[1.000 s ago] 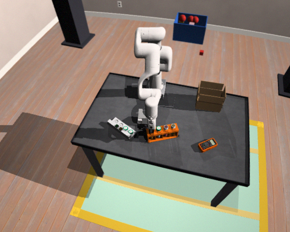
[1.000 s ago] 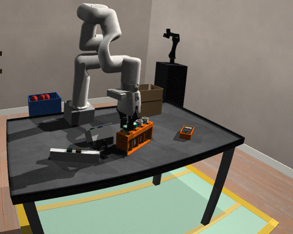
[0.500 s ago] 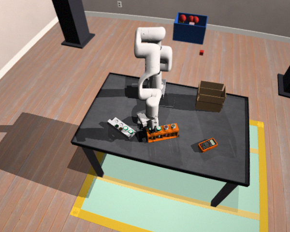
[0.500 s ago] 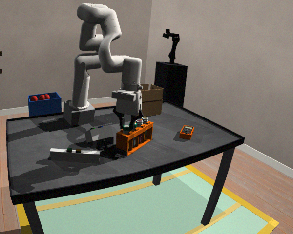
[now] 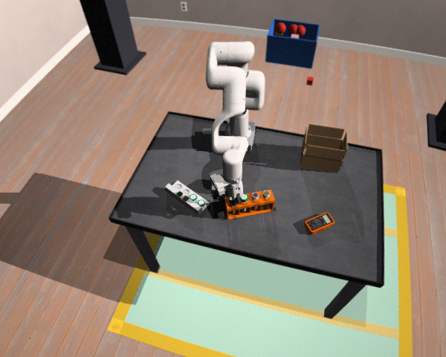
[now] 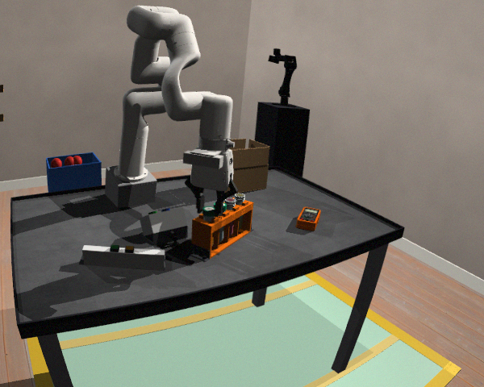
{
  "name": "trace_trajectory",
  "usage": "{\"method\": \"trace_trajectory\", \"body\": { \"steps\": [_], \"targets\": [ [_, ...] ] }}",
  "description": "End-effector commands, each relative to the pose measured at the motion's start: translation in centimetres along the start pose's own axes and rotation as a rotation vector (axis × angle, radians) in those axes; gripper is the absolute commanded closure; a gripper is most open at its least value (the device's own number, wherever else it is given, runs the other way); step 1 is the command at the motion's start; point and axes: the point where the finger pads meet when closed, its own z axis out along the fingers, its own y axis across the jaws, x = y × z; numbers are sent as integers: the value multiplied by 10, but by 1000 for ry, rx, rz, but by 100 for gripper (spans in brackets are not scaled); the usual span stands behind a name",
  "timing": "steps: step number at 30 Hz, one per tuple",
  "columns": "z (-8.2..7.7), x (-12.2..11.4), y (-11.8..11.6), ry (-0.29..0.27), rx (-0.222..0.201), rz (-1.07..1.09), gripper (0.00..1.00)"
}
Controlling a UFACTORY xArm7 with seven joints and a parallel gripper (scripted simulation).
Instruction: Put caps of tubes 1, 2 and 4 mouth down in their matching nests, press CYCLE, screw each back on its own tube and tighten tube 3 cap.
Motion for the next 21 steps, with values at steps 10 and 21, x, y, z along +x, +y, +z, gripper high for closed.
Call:
{"method": "trace_trajectory", "body": {
  "steps": [10, 21],
  "targets": [
    [-7, 1, -1, 2, 3, 237, 54],
    [-8, 1, -1, 2, 3, 237, 100]
  ]
}}
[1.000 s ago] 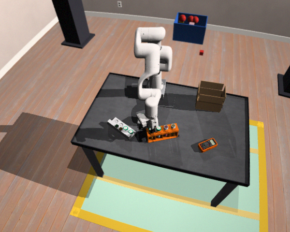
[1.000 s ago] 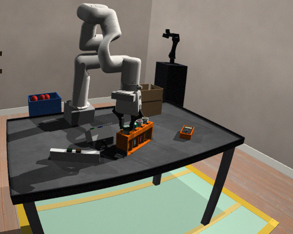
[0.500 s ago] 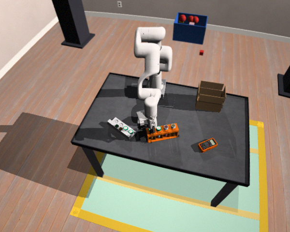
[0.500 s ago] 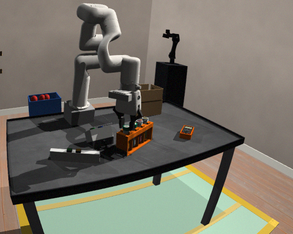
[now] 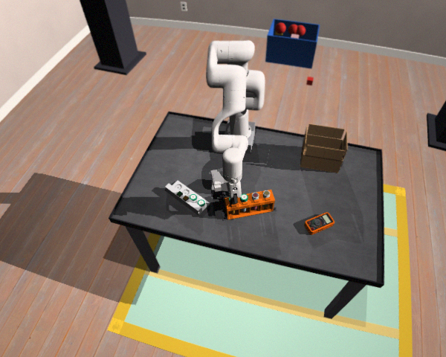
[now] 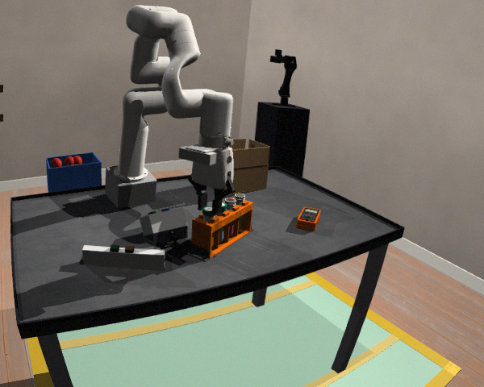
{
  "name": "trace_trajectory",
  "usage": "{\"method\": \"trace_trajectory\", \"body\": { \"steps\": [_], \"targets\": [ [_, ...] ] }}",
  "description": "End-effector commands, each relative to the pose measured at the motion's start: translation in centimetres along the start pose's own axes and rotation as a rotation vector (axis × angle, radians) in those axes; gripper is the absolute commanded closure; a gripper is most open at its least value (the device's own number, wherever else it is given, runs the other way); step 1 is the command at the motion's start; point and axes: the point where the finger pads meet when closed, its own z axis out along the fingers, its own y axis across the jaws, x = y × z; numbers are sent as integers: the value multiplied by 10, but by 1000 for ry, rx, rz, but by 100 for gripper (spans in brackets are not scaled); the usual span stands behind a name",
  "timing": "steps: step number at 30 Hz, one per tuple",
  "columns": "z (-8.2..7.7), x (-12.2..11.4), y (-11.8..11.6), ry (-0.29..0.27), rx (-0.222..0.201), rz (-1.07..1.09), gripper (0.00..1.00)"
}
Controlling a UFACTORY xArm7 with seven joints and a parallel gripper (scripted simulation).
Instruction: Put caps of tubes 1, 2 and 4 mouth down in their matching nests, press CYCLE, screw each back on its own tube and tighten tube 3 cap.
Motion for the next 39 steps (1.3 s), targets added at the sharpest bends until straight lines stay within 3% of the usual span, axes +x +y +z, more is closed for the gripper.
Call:
{"method": "trace_trajectory", "body": {
  "steps": [1, 14, 26, 30, 34, 39],
  "targets": [
    [-1, 0, -1, 1, 3, 0, 100],
    [-1, 0, -1, 1, 3, 0, 100],
    [-37, 0, -1, 1, 3, 0, 100],
    [-37, 0, -1, 1, 3, 0, 100],
    [-37, 25, 20, 2, 3, -307, 100],
    [-37, 40, 33, 4, 1, -503, 100]
  ]
}}
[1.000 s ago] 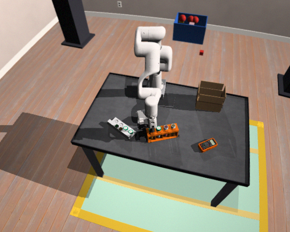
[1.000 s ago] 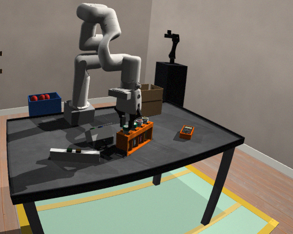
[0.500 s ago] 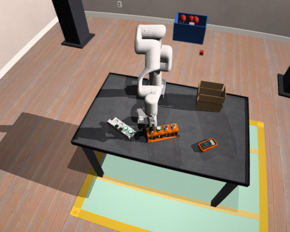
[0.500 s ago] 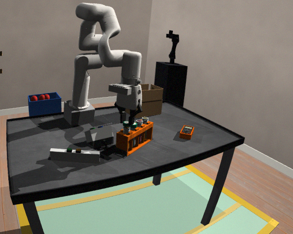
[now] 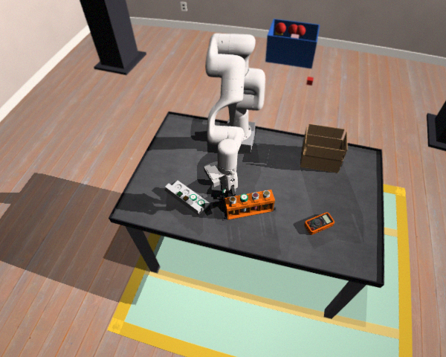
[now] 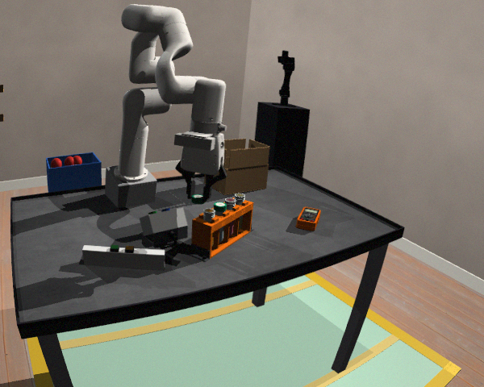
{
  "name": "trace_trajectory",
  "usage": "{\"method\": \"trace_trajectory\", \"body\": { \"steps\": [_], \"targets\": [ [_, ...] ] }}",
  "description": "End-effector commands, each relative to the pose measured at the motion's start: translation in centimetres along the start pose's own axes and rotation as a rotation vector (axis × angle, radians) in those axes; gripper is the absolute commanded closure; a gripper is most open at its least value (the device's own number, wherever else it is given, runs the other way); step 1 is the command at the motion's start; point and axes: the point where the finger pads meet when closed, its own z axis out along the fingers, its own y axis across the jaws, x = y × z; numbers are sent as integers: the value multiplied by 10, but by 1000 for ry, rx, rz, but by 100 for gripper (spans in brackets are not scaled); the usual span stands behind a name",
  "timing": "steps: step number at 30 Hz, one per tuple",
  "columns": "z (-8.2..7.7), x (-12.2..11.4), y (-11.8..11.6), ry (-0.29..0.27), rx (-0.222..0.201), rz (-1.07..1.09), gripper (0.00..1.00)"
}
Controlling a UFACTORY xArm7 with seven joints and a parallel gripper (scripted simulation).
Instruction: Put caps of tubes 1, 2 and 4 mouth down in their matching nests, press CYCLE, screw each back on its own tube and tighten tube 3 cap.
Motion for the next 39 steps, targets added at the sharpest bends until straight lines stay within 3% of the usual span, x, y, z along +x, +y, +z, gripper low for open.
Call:
{"method": "trace_trajectory", "body": {
  "steps": [1, 5, 8, 23, 25, 39],
  "targets": [
    [-1, 16, 21, -19, 28, -277, 100],
    [0, 30, 42, -19, 31, -410, 100],
    [0, 33, 46, -19, 31, -410, 100],
    [4, 91, 131, -18, 31, -410, 100],
    [4, 91, 131, -18, 31, -410, 100],
    [7, 146, 213, -18, 30, -410, 100]
  ]
}}
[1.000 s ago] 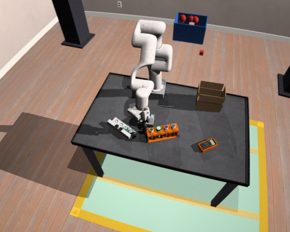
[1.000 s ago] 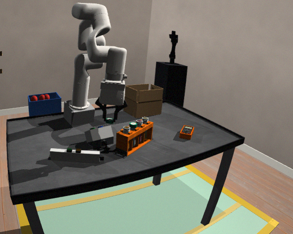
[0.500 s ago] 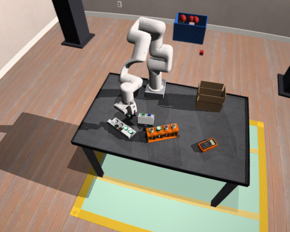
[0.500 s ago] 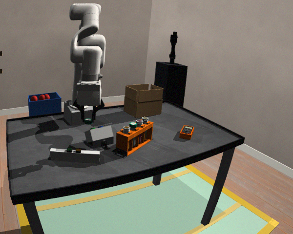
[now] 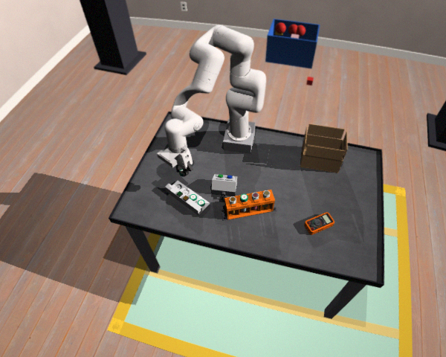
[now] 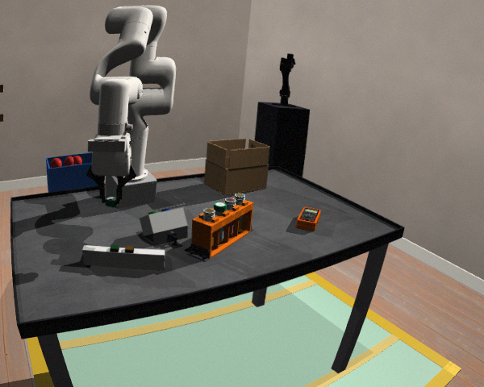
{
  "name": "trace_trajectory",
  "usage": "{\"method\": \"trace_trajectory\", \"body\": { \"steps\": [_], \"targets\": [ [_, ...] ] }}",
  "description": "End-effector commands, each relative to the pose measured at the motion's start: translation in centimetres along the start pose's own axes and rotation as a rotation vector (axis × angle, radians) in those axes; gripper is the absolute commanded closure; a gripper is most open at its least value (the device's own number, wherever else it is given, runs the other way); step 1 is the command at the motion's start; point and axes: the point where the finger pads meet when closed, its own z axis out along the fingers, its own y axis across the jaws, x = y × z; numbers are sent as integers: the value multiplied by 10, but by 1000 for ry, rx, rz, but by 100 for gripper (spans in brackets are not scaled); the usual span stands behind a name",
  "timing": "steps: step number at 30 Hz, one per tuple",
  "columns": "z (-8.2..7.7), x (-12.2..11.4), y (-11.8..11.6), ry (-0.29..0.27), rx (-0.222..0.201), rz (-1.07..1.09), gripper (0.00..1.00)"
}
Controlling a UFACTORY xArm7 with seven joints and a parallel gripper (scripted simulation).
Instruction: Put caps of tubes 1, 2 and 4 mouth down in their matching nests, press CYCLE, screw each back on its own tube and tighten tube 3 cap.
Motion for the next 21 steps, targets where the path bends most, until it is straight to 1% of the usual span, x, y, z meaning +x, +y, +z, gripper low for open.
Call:
{"method": "trace_trajectory", "body": {
  "steps": [1, 3, 5, 14, 18, 20, 21],
  "targets": [
    [0, 9, 34, 0, 7, -3, 100],
    [0, 9, 34, 0, 7, -3, 100],
    [0, 12, 48, 0, 7, -3, 100],
    [0, 12, 48, 0, 7, -3, 100],
    [20, 12, 48, 0, 7, -3, 100],
    [20, 12, 48, 0, 7, -3, 100],
    [25, 12, 48, 0, 7, -3, 100]
  ]
}}
